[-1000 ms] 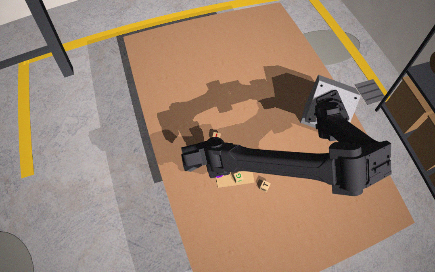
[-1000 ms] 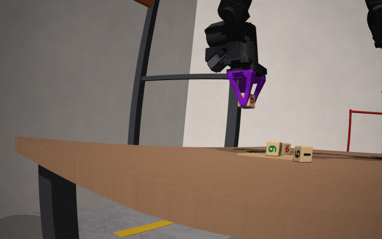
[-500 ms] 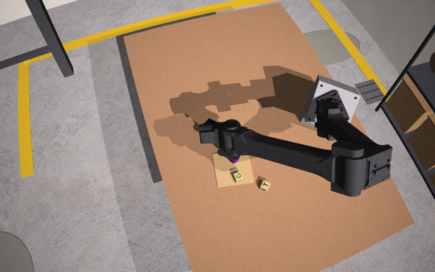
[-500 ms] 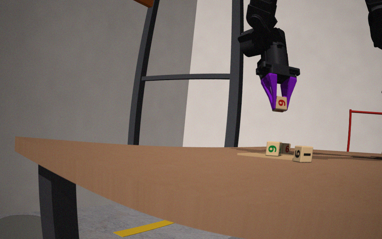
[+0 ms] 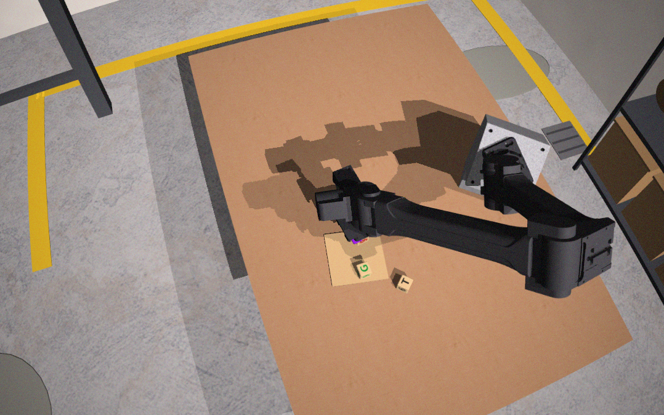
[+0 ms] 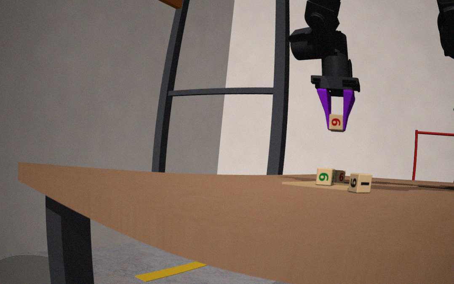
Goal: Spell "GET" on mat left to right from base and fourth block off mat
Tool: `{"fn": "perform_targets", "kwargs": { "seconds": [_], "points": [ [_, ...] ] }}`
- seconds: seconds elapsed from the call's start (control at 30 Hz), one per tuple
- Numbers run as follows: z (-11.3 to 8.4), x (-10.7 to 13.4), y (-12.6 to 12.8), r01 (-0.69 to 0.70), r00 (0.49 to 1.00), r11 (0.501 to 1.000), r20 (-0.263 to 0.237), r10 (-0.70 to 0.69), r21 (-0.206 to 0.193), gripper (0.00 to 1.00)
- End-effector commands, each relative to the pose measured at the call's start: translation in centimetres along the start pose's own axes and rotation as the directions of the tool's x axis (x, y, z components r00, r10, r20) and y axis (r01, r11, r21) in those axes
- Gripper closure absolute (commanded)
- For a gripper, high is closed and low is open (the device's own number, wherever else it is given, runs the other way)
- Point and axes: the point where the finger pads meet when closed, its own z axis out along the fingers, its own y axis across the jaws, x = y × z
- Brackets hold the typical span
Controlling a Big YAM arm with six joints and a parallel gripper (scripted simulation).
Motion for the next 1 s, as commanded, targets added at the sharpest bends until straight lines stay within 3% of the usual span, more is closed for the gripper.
{"fn": "perform_targets", "kwargs": {
  "seconds": [0.0,0.2,0.37,0.4,0.47,0.87,0.97],
  "points": [
    [-0.1,0.4,0.8,-0.074,0.997,0.997,0.019,0.074,-0.034,0.74],
    [0.7,-0.1,0.3,-0.094,0.995,0.995,0.016,0.095,-0.015,0.74],
    [1.3,-0.1,0.3,-0.094,0.995,0.995,0.016,0.094,-0.016,0.74],
    [1.4,-0.1,1.3,-0.082,0.996,0.996,0.017,0.082,-0.028,0.74],
    [2.3,-0.1,0.2,-0.095,0.995,0.995,0.016,0.095,-0.015,0.74],
    [7.9,-0.1,0.4,-0.094,0.995,0.995,0.015,0.094,-0.017,0.74],
    [8.3,-0.2,0.4,-0.094,0.995,0.995,0.015,0.094,-0.017,0.74]
  ]
}}
